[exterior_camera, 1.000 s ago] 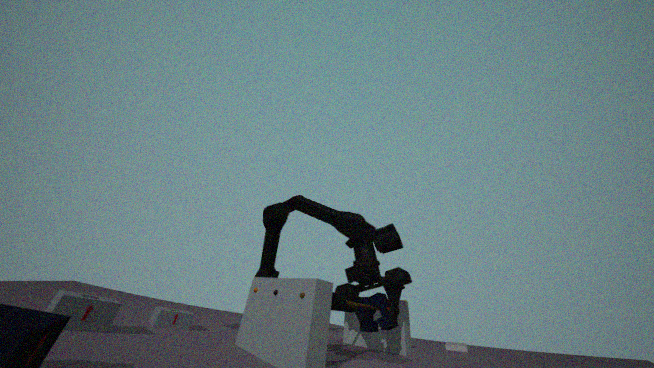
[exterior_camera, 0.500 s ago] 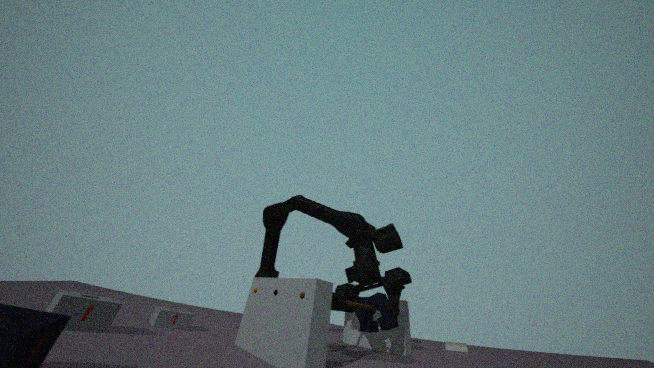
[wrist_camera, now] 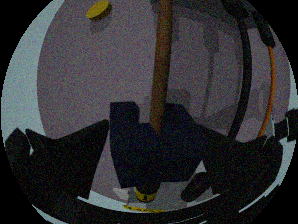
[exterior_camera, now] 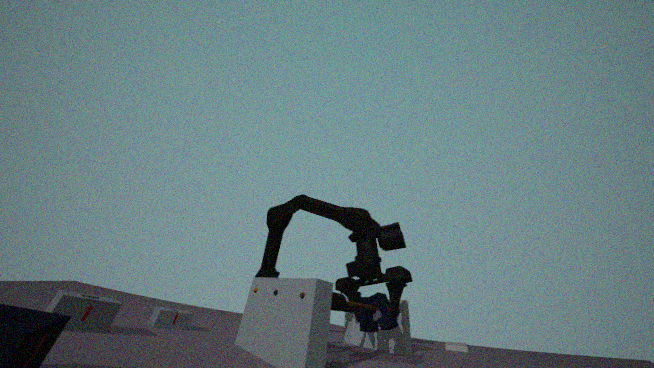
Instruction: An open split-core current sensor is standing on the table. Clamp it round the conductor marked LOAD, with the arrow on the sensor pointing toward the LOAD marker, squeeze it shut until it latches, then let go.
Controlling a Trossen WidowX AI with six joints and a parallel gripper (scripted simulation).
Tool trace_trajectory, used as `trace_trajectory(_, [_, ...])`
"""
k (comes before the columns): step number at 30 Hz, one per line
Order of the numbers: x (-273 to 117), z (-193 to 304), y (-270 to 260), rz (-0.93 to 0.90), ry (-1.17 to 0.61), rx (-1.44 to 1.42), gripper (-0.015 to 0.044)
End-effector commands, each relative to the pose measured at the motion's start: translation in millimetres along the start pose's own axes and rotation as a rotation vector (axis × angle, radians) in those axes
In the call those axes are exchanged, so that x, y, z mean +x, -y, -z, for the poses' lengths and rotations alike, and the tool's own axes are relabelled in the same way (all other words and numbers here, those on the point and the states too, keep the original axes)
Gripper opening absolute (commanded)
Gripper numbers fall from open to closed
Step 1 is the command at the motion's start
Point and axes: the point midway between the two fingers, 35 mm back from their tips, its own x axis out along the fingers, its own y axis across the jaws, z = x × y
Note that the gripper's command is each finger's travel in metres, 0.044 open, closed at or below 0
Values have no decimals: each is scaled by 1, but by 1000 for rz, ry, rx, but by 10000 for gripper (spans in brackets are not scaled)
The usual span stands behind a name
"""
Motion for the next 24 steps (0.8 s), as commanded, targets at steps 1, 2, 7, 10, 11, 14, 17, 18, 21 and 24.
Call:
trace_trajectory(1, [-14, 2, 0, 81, 0, 1, 440])
trace_trajectory(2, [-16, 2, 0, 94, 2, 1, 440])
trace_trajectory(7, [-14, 1, 1, 99, 2, 1, 440])
trace_trajectory(10, [-10, 1, 1, 99, 2, 1, 440])
trace_trajectory(11, [-8, 1, 1, 99, 2, 1, 440])
trace_trajectory(14, [-3, 1, 2, 99, 3, 2, 440])
trace_trajectory(17, [2, 1, 2, 99, 3, 2, 440])
trace_trajectory(18, [3, 1, 2, 99, 3, 2, 440])
trace_trajectory(21, [8, 1, 3, 98, 3, 2, 440])
trace_trajectory(24, [9, 1, 3, 104, 3, 2, 440])
